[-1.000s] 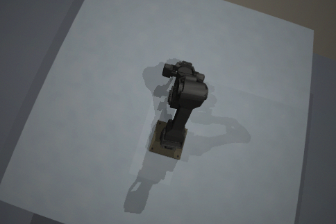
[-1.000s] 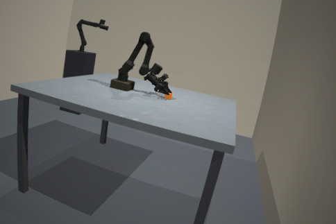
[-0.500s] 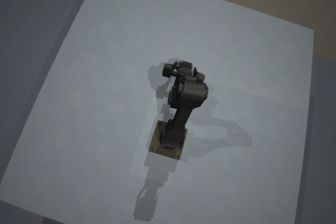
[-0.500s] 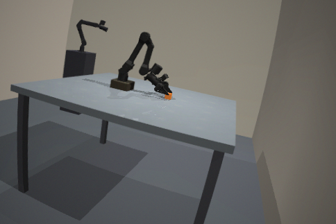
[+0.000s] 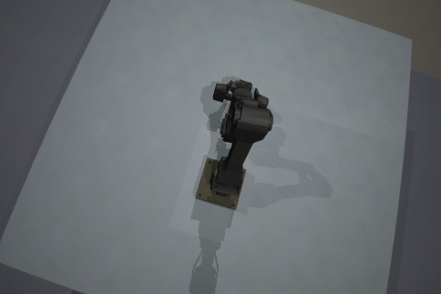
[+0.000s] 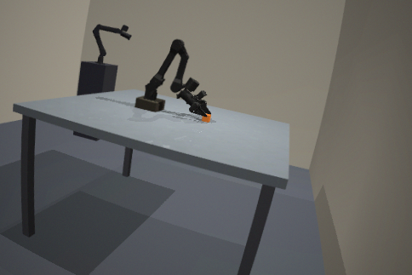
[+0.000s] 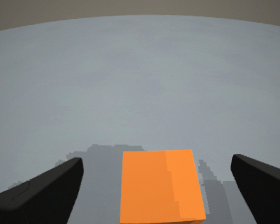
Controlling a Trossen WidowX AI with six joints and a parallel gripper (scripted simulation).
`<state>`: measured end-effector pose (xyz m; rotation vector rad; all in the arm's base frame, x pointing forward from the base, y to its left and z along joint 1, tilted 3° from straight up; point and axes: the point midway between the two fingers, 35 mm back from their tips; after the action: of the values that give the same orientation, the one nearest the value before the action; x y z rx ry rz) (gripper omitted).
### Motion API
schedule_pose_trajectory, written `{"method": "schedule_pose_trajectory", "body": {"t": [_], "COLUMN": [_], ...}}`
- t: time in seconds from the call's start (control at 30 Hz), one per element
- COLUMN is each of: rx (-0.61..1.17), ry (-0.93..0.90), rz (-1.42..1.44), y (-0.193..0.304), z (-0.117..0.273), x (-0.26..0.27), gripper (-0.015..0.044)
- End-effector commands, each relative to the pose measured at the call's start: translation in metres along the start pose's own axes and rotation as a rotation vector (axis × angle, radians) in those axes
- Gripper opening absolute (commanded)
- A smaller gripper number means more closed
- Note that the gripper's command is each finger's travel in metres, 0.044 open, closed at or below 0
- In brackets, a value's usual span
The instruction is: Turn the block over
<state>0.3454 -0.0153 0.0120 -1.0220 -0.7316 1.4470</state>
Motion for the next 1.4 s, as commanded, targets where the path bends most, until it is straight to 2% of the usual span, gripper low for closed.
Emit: {"method": "schedule_pose_trajectory", "body": {"t": [0.0, 0.2, 0.43, 0.7, 1.17, 1.37], "rx": [0.001, 0.023, 0.250, 0.517, 0.545, 0.726], "ry": [0.004, 0.000, -0.041, -0.078, -0.081, -0.111], "rz": [0.004, 0.004, 0.003, 0.002, 0.002, -0.009], "y": [0.000, 0.000, -0.018, -0.050, -0.053, -0.067], "z": [0.000, -0.003, -0.008, 0.042, 0.049, 0.036], "x": [-0.001, 0.000, 0.001, -0.007, -0.009, -0.009], "gripper": [0.0440, 0.0440, 0.0440, 0.0440, 0.0440, 0.0440]}}
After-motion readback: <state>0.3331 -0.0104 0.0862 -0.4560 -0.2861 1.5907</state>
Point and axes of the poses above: the point midway between the two fingers, 35 mm back from their tips, its own z axis back along the fingers, its own x axis across the jaws, y = z × x, and after that the axes turned 9 degrees about z, right-handed
